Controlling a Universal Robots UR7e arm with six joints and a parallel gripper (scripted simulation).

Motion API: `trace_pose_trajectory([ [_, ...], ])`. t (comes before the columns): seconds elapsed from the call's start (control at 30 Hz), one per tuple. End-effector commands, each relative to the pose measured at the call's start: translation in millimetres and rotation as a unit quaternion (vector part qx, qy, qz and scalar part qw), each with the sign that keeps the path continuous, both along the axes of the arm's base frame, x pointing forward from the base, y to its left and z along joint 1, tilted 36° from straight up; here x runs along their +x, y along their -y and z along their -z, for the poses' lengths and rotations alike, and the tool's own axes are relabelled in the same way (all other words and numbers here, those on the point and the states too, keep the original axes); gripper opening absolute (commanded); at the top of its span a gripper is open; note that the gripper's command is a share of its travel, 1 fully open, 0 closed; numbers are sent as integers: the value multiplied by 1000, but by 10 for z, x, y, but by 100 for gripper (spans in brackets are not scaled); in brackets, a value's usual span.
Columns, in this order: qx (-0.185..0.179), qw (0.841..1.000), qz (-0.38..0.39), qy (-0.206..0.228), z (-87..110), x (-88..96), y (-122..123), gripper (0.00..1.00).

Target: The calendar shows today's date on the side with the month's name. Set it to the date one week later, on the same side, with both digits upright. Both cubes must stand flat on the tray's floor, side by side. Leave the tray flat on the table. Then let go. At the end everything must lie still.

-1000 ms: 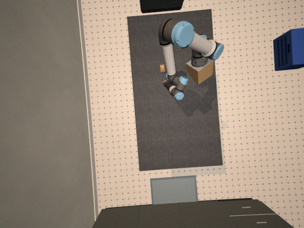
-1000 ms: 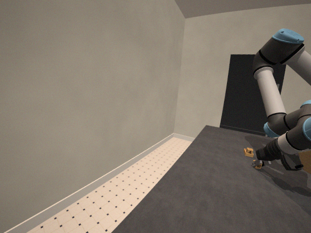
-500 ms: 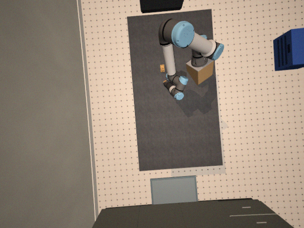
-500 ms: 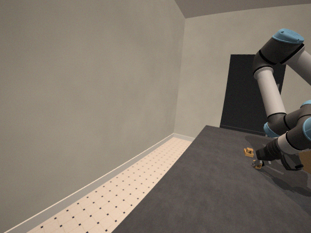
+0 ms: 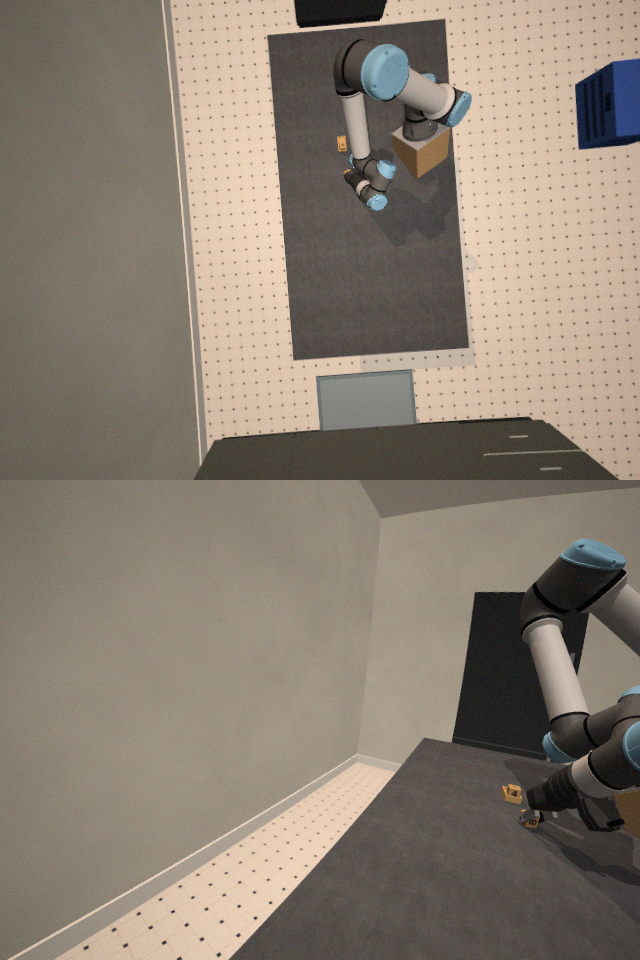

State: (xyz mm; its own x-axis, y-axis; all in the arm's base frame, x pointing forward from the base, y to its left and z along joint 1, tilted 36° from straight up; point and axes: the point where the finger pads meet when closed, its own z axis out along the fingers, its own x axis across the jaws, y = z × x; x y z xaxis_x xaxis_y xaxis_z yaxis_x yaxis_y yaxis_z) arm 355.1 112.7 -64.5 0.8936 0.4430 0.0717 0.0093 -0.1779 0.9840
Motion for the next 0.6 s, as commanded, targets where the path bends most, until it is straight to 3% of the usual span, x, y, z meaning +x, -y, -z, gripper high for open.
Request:
trace_pose_trajectory([
  [0.0,0,1000,0,0,-5,1,-5,57],
  [0.57,0,1000,0,0,-232,-87,-144,57],
])
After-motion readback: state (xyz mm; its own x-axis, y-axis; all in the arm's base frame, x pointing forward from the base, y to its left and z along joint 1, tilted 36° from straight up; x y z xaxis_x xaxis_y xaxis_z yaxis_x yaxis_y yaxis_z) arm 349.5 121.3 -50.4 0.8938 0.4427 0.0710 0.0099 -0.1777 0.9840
